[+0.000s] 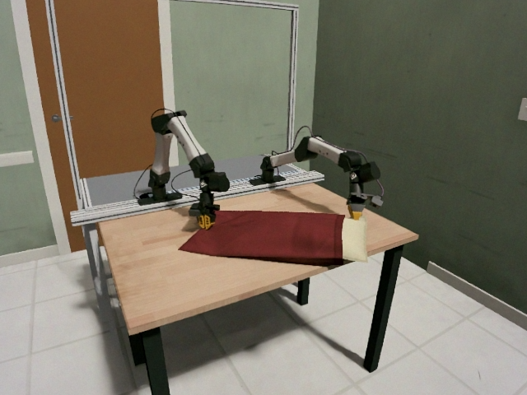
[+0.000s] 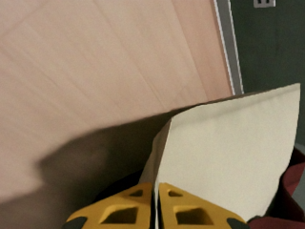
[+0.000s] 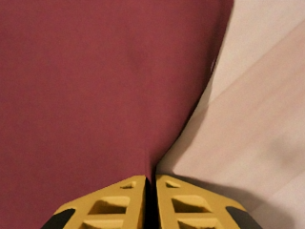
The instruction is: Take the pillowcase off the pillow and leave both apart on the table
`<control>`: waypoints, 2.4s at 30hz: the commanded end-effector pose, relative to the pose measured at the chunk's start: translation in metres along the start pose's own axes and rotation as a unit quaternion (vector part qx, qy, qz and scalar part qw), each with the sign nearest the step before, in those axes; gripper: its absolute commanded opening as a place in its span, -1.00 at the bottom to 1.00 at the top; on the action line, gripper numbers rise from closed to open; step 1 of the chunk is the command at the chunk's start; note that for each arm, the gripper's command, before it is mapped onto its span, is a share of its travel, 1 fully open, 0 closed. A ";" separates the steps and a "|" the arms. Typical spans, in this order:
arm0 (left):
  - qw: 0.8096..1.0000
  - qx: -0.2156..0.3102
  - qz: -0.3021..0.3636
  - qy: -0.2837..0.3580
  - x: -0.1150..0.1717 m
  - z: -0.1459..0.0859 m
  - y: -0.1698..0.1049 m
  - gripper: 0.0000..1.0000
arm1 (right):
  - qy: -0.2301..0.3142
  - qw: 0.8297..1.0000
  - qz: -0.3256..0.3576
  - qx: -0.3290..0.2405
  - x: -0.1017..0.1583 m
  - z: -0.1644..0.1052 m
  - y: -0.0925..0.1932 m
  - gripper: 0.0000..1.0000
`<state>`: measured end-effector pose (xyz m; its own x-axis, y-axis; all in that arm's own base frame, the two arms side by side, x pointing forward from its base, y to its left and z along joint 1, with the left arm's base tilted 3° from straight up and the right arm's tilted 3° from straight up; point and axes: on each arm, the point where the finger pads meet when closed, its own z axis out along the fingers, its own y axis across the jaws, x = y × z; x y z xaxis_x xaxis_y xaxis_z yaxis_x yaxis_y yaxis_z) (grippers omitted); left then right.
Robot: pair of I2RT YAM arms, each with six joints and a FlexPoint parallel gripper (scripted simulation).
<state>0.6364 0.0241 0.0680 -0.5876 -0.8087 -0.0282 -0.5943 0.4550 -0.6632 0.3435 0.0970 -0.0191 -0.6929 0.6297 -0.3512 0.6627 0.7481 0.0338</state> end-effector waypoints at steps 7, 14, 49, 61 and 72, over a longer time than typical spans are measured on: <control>1.000 0.005 0.003 -0.005 -0.001 -0.011 -0.006 -1.00 | 0.033 0.998 -0.019 0.053 0.022 0.017 -0.029 -0.90; 1.000 0.005 0.003 -0.005 -0.001 -0.011 -0.006 -1.00 | 0.033 0.998 -0.019 0.053 0.022 0.017 -0.029 -0.91; 1.000 0.005 0.003 -0.005 -0.001 -0.011 -0.006 -1.00 | 0.027 0.999 -0.017 0.039 0.015 0.006 -0.016 -1.00; 1.000 0.005 0.003 -0.005 -0.001 -0.011 -0.006 -1.00 | 0.014 1.000 -0.005 0.014 0.000 -0.018 -0.004 -1.00; 1.000 0.005 0.003 -0.005 -0.001 -0.011 -0.006 -1.00 | 0.001 1.000 -0.003 0.001 -0.008 -0.033 0.003 -1.00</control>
<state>0.6364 0.0241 0.0680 -0.5876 -0.8087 -0.0282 -0.5943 0.4550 -0.6632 0.3381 0.0953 -0.0011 -0.7018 0.6285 -0.3353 0.6647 0.7471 0.0092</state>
